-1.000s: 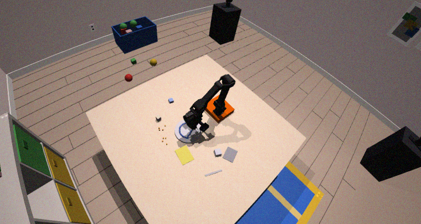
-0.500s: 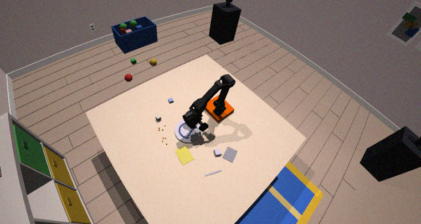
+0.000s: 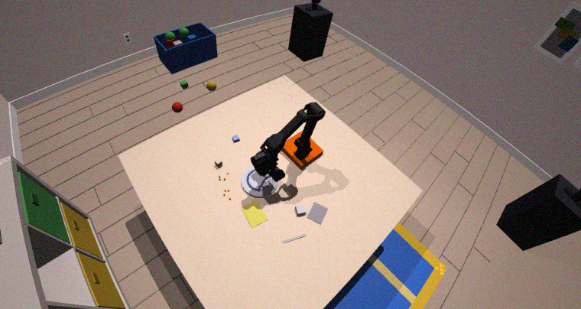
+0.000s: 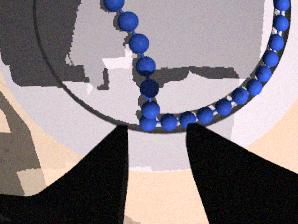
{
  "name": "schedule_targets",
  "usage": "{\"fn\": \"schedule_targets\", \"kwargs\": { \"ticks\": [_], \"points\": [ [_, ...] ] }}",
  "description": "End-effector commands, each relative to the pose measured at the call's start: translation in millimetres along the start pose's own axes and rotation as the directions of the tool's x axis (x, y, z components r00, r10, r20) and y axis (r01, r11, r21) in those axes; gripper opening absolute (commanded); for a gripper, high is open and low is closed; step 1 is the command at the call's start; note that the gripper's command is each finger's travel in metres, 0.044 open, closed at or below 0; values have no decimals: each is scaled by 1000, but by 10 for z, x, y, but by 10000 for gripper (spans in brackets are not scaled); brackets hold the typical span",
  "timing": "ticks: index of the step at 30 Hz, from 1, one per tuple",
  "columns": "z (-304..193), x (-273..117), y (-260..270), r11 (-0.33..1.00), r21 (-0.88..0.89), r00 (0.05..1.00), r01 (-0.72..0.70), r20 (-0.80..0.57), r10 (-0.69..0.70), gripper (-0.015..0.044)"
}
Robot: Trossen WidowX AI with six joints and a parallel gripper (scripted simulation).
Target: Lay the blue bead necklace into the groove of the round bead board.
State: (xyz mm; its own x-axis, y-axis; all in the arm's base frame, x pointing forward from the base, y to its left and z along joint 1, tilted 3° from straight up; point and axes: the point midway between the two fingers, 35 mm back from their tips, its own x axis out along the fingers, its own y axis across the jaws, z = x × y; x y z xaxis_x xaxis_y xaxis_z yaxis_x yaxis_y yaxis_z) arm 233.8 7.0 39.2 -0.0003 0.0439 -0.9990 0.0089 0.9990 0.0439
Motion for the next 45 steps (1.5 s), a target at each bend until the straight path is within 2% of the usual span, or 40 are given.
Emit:
{"fn": "schedule_targets", "kwargs": {
  "ticks": [1, 26, 31, 45],
  "points": [
    [8, 6, 0, 1000, 0, 1000, 0, 3, 0, 120],
    [-15, 314, 4, 1000, 9, 1000, -3, -9, 3, 120],
    [-6, 288, 0, 1000, 2, 1000, 0, -2, 0, 0],
    [-6, 288, 0, 1000, 2, 1000, 0, -2, 0, 0]
  ]
}}
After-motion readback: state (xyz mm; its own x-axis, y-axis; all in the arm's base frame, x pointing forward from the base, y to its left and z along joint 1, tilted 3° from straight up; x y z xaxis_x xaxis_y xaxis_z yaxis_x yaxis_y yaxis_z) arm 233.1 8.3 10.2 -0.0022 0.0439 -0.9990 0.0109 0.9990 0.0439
